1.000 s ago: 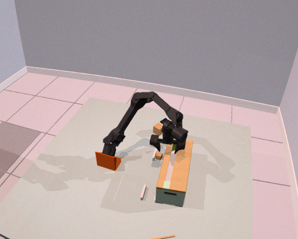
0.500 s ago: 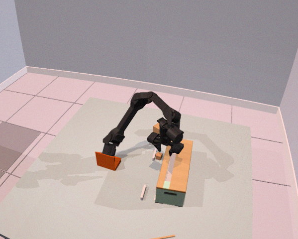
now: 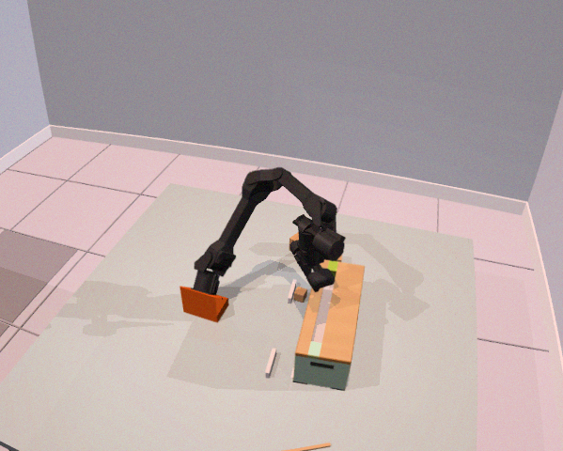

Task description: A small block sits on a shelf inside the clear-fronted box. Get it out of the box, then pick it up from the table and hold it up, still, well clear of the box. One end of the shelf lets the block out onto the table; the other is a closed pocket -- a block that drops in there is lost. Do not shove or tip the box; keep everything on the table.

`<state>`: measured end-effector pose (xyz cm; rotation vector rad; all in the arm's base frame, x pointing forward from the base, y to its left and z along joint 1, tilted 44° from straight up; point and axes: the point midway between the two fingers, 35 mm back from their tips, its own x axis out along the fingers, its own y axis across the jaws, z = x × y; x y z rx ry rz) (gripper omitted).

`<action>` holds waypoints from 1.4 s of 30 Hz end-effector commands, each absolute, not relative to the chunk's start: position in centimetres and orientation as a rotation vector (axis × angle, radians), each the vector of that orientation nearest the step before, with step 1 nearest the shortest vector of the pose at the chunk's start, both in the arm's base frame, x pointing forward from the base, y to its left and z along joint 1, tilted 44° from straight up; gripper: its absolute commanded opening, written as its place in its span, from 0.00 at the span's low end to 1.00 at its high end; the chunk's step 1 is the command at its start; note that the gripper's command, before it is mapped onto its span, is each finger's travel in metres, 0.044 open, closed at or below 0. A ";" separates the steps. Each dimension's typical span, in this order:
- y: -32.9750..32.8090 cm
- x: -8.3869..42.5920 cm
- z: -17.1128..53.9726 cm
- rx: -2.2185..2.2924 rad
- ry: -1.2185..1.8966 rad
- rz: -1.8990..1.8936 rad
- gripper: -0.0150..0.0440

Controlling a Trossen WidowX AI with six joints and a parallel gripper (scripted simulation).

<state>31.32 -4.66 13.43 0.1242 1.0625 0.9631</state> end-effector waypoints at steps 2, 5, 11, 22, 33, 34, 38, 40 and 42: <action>-3.1 30.5 15.4 0.787 1.318 0.463 0.74; -2.8 30.3 15.7 0.900 1.348 0.373 0.74; -2.3 29.9 16.3 1.120 1.392 0.192 0.74; -1.5 29.2 17.2 1.530 1.432 -0.153 0.74; -0.6 28.5 18.0 1.938 1.418 -0.514 0.74; -0.5 28.4 18.1 1.975 1.414 -0.547 0.74; -0.2 28.1 18.4 2.121 1.391 -0.681 0.74; -0.1 28.0 18.5 2.194 1.378 -0.752 0.74; 0.1 27.8 18.6 2.267 1.363 -0.824 0.74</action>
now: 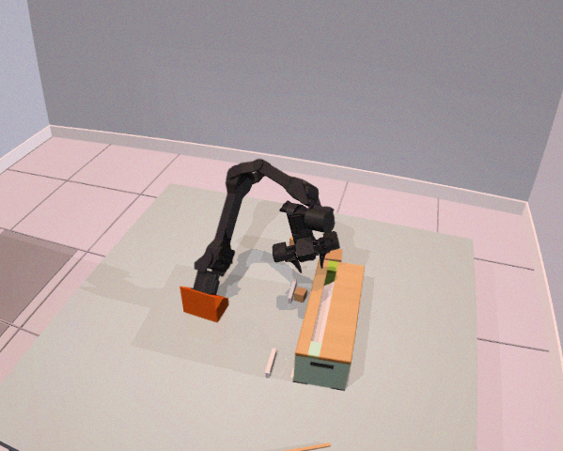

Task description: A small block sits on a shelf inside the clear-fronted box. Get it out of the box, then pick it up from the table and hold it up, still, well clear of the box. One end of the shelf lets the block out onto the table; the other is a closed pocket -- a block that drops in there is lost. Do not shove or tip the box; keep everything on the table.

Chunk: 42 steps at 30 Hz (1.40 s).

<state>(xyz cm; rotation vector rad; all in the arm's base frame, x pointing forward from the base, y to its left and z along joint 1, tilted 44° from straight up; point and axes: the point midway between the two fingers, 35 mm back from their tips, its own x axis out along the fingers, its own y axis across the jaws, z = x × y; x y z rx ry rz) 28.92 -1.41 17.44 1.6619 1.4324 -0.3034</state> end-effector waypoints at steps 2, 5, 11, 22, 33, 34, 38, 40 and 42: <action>0.2 27.7 18.8 2.339 1.346 -0.896 0.74; 0.5 27.5 19.0 2.445 1.314 -1.001 0.74; 0.8 27.1 19.3 2.652 1.238 -1.230 0.74; 1.5 26.3 19.8 3.001 1.032 -1.684 0.74; 1.7 26.2 19.9 3.095 0.945 -1.845 0.74; 1.7 26.2 19.9 3.095 0.945 -1.845 0.74; 1.7 26.2 19.9 3.095 0.945 -1.845 0.74; 1.7 26.2 19.9 3.095 0.945 -1.845 0.74; 1.7 26.2 19.9 3.095 0.945 -1.845 0.74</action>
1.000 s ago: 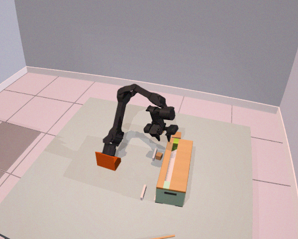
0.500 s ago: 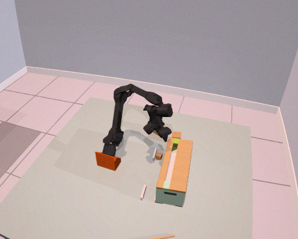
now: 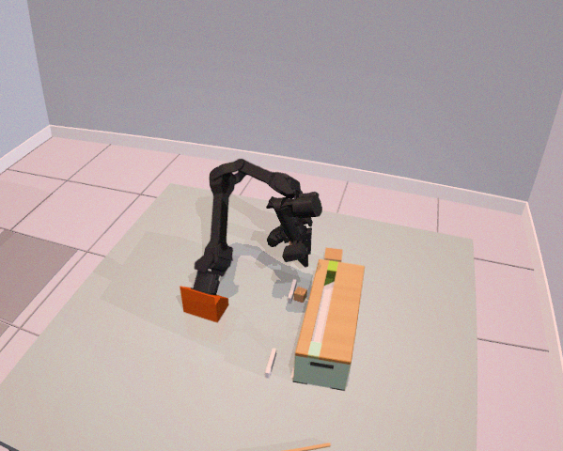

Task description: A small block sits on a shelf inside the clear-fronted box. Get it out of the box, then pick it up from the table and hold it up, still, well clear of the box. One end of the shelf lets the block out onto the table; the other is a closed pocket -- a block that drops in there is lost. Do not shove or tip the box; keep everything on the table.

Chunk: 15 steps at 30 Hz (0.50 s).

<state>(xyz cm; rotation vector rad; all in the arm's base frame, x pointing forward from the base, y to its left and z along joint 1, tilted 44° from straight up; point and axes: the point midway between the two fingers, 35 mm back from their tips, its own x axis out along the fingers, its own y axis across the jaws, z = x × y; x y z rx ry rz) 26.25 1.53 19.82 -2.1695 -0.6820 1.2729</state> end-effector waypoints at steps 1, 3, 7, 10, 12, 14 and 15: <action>1.7 26.2 19.9 -2.125 -0.649 1.267 0.74; 1.7 26.2 19.9 -2.125 -0.649 1.267 0.74; 1.8 26.0 18.0 -1.989 -0.636 1.311 0.74; 2.0 25.9 17.4 -2.103 -0.751 1.316 0.74; 2.1 25.8 17.3 -2.216 -0.858 1.306 0.74; 2.3 25.8 17.1 -2.334 -0.982 1.288 0.74; 2.5 25.8 17.0 -2.411 -1.071 1.271 0.74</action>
